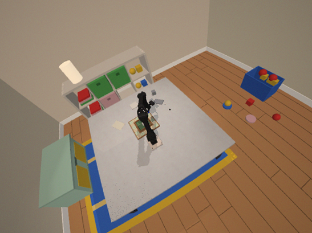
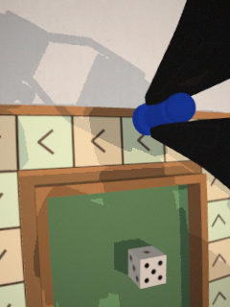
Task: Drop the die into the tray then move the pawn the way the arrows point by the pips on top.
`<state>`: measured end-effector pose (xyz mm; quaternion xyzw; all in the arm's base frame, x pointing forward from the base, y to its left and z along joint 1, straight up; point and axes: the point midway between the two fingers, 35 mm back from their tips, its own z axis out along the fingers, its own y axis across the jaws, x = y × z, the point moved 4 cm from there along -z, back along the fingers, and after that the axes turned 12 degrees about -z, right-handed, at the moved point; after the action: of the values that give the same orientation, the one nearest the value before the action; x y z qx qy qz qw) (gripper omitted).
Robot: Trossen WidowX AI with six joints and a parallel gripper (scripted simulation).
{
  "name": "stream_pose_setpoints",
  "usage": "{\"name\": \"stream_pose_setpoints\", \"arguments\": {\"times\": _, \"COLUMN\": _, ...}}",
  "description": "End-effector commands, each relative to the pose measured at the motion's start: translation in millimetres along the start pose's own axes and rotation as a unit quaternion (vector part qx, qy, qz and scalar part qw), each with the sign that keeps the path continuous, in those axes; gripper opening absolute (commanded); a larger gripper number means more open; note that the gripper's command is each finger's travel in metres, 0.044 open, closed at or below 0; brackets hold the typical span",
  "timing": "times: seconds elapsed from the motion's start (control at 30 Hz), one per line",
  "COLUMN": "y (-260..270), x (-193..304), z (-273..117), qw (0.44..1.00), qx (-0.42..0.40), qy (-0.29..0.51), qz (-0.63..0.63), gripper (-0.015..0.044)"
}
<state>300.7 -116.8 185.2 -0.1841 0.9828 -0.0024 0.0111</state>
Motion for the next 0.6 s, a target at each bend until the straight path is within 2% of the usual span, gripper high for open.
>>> {"name": "stream_pose_setpoints", "arguments": {"times": 0.0, "y": 3.1, "x": 4.9, "z": -26.4, "qw": 1.000, "qx": 0.005, "qy": -0.002, "qz": -0.003, "gripper": 0.0000}}
{"name": "stream_pose_setpoints", "arguments": {"times": 0.23, "y": 5.0, "x": 1.9, "z": -28.0, "qw": 1.000, "qx": 0.005, "qy": -0.002, "qz": -0.003, "gripper": 0.0000}}
{"name": "stream_pose_setpoints", "arguments": {"times": 0.57, "y": 32.6, "x": -52.7, "z": -1.3, "qw": 1.000, "qx": 0.004, "qy": -0.004, "qz": -0.003, "gripper": 0.0000}}
